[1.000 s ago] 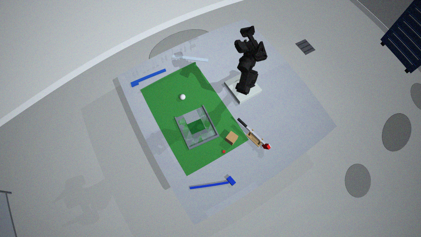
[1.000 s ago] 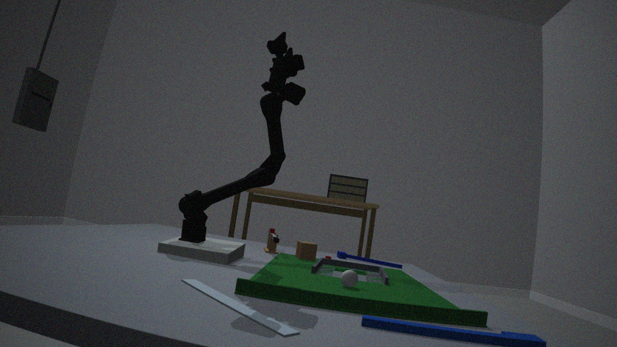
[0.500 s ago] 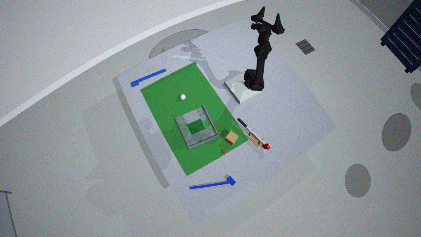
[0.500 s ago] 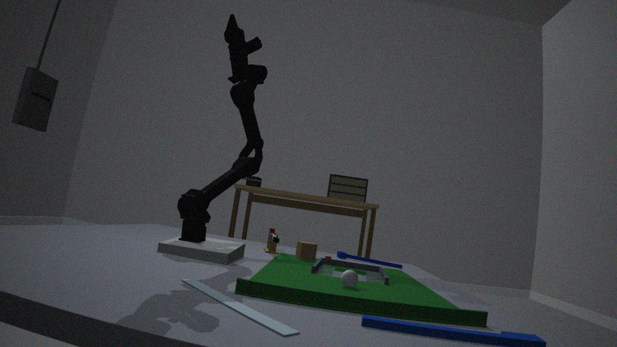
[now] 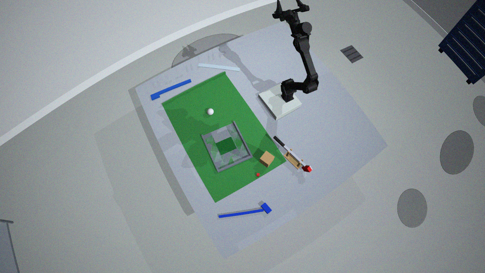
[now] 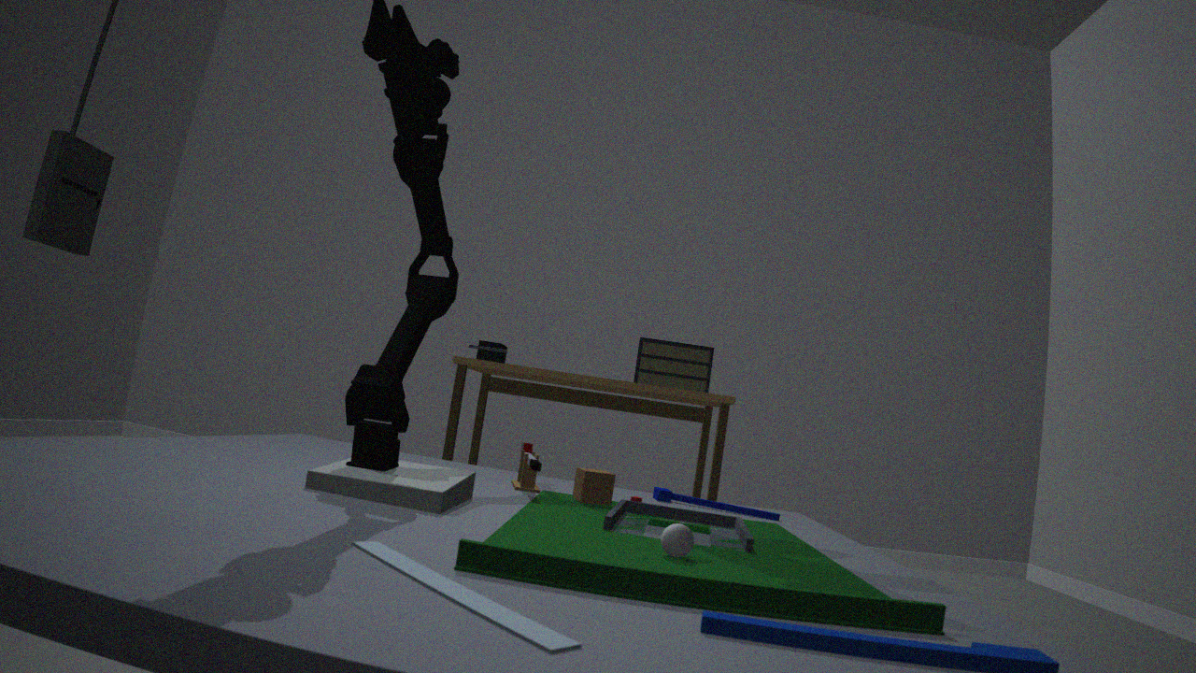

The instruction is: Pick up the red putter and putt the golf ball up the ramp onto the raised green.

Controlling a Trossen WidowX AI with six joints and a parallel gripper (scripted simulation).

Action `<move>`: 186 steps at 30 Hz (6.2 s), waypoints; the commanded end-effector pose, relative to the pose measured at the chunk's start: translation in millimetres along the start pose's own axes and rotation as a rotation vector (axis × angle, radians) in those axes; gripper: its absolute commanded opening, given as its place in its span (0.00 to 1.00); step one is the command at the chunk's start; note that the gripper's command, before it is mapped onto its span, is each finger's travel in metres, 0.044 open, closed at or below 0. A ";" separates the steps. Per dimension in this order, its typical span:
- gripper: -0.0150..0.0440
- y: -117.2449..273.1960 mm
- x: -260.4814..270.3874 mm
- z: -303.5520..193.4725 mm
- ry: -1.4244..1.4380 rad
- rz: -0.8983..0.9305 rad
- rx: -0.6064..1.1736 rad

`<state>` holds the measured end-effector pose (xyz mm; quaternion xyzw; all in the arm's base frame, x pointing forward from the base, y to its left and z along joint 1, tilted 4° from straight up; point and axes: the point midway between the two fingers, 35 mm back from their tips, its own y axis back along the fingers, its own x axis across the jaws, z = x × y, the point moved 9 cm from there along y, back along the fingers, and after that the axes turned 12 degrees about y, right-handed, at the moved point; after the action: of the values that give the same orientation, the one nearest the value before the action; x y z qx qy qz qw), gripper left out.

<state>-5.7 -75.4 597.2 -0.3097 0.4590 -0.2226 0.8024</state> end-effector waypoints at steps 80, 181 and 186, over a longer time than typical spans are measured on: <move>1.00 527.5 184.0 127.9 0.920 2.133 -2.048; 0.25 455.9 227.9 169.9 0.845 2.298 -1.552; 0.25 435.5 248.9 174.7 0.815 2.343 -1.377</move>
<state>287.5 145.9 205.8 -0.0286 0.6520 0.7574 -0.0177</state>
